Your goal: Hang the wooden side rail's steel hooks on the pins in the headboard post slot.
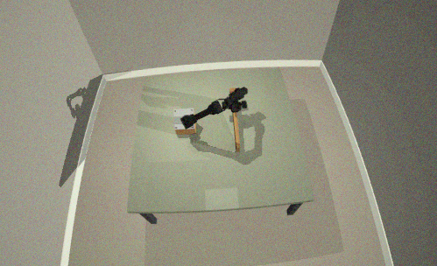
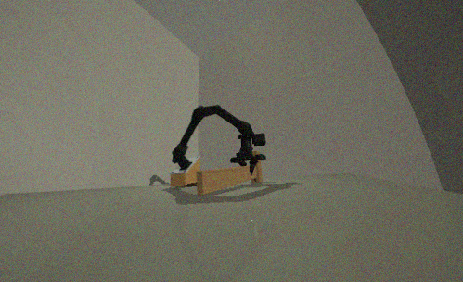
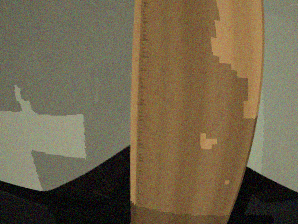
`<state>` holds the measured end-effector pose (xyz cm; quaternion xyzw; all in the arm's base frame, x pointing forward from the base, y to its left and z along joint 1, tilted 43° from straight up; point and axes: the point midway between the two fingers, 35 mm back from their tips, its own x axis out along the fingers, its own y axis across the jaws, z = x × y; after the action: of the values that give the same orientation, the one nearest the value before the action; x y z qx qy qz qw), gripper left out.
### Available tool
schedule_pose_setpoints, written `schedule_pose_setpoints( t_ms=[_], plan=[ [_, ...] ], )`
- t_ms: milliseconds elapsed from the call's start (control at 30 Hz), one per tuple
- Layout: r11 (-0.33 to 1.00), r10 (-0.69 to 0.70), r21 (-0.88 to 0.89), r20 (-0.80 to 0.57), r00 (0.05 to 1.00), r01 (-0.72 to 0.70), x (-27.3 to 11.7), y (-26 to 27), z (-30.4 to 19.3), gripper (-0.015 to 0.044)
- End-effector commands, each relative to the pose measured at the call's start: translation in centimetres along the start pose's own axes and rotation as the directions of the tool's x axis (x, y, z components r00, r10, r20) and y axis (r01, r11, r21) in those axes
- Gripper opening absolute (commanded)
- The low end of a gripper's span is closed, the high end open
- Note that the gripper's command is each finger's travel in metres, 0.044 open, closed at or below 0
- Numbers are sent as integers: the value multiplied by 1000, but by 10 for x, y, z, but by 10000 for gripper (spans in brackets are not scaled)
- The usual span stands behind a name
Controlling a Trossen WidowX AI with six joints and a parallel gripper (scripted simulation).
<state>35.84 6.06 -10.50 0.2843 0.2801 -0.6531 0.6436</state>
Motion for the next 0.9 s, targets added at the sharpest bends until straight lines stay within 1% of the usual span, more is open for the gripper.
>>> schedule_pose_setpoints(
  t_ms=[0,867],
  plan=[
    [1000,15,2,-8,1000,-15,-5,2,-4,0],
    [1000,15,2,-8,1000,-15,-1,2,-4,0]
  ],
)
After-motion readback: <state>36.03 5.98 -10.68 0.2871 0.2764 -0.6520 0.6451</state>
